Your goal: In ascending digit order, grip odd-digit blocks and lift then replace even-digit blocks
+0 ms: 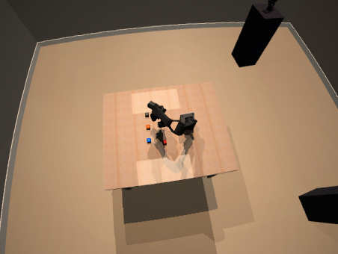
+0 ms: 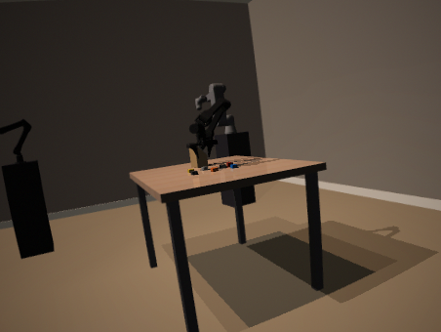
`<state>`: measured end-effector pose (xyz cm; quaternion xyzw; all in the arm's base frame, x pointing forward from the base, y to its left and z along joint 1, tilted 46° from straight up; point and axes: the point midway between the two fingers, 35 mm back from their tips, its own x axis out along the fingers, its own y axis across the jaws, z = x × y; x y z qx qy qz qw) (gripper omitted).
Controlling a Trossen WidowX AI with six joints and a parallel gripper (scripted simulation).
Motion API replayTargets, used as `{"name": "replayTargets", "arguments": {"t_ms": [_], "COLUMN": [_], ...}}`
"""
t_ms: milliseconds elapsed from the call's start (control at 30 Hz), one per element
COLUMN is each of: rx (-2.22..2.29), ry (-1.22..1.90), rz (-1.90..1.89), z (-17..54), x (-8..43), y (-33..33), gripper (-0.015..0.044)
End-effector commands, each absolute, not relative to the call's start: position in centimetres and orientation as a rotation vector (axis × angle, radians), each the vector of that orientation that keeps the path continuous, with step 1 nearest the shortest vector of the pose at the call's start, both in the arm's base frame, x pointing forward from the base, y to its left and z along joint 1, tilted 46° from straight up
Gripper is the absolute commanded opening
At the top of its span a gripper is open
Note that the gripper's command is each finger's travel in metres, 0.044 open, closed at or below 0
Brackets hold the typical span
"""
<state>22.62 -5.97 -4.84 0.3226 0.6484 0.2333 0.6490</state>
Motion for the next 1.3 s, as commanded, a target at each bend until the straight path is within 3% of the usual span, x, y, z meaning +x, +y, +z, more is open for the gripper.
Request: {"name": "replayTargets", "arguments": {"t_ms": [0, 133, 433, 767, 900, 1267], "rx": [0.720, 0.720, 0.720, 0.718, 0.718, 0.720], "ry": [1.459, 1.459, 1.461, 1.454, 1.452, 1.450], "rz": [0.524, 0.525, 0.517, 0.522, 0.527, 0.530], "z": [-1.6, -1.4, -1.4, -0.4, -0.3, -6.0], "x": [22.4, 22.3, 23.0, 33.9, 34.6, 35.1], "y": [-9.4, -9.6, -9.8, -10.0, -9.8, -3.9], "gripper": [0.0216, 0.0120, 0.0120, 0.0120, 0.0120, 0.0400]}}
